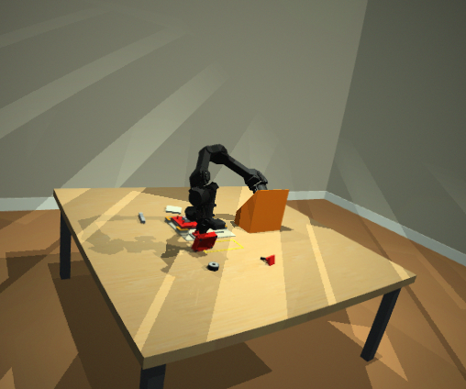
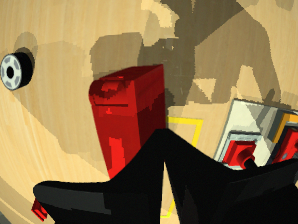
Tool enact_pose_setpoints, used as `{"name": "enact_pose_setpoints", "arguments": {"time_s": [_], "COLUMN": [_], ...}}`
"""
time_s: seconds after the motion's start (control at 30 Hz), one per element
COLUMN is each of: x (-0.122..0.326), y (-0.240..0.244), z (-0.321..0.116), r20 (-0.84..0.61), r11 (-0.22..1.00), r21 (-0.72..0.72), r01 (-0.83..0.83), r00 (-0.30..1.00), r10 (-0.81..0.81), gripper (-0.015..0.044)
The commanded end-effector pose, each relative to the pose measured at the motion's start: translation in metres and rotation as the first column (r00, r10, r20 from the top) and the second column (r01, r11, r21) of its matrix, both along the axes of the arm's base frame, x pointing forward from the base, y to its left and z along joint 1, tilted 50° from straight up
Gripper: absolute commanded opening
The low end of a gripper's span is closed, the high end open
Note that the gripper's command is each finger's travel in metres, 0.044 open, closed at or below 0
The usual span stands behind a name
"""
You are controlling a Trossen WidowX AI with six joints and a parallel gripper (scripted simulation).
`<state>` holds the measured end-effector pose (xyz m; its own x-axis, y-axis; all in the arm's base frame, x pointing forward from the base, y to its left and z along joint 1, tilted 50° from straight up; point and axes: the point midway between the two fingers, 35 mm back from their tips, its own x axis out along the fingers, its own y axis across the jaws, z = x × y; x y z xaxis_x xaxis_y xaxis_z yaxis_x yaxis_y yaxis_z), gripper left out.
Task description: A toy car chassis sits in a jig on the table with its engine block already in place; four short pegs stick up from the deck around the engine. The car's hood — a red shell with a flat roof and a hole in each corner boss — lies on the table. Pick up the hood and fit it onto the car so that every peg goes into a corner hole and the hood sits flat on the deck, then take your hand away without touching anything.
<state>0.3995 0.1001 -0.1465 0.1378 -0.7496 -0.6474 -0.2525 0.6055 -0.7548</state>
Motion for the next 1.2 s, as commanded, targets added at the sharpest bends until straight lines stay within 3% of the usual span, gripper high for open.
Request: {"name": "enact_pose_setpoints", "arguments": {"time_s": [0.0,0.5,0.83,1.17], "x": [0.000,-0.004,-0.015,-0.014], "y": [0.003,0.012,0.067,0.068], "z": [-0.003,-0.012,0.041,0.038], "r20": [0.003,0.004,0.003,0.008], "r11": [1.000,1.000,1.000,1.000], "r21": [0.006,0.006,0.008,0.009], "r01": [0.006,0.006,0.006,-0.013], "r00": [1.000,1.000,1.000,1.000], "r10": [-0.006,-0.006,-0.006,0.013], "gripper": [0.0000,0.0000,0.0000,0.0000]}}
